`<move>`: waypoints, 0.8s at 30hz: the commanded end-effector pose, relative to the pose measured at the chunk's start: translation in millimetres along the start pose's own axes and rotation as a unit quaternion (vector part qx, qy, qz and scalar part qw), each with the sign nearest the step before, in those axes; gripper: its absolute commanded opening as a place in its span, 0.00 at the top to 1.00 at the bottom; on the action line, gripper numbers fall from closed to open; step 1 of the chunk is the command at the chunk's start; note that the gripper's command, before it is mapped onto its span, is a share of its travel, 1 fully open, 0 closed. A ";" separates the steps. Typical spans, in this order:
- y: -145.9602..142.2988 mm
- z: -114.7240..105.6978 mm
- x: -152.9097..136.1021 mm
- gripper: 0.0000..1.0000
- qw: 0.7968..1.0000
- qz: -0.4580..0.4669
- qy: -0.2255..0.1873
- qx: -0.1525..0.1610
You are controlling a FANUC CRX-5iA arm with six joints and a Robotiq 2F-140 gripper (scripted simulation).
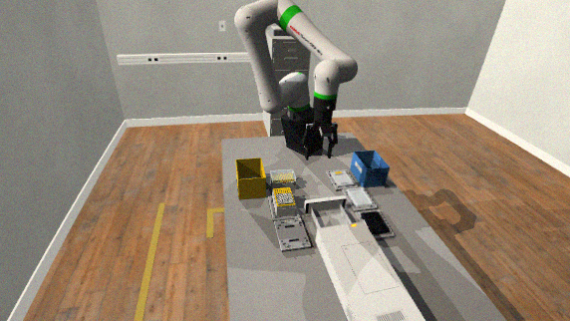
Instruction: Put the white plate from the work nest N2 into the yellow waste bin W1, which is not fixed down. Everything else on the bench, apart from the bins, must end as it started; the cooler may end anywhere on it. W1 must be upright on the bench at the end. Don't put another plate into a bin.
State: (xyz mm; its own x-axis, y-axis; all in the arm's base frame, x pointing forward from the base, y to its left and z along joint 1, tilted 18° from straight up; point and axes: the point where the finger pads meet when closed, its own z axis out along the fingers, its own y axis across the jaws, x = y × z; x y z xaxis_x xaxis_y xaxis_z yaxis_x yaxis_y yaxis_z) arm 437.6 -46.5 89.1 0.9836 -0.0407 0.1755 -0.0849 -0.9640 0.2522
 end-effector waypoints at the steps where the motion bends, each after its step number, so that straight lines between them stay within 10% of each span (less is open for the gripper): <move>1: -9.2 -3.2 4.2 0.30 1.000 0.000 0.001 0.000; 24: -30.1 -9.3 12.4 0.30 1.000 0.000 0.001 0.000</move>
State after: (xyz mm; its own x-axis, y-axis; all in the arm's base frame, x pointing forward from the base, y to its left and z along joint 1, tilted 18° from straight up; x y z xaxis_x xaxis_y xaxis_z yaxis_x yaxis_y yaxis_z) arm 450.4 -15.8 91.8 0.9836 -0.0408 0.1755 -0.0850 -0.9639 0.2524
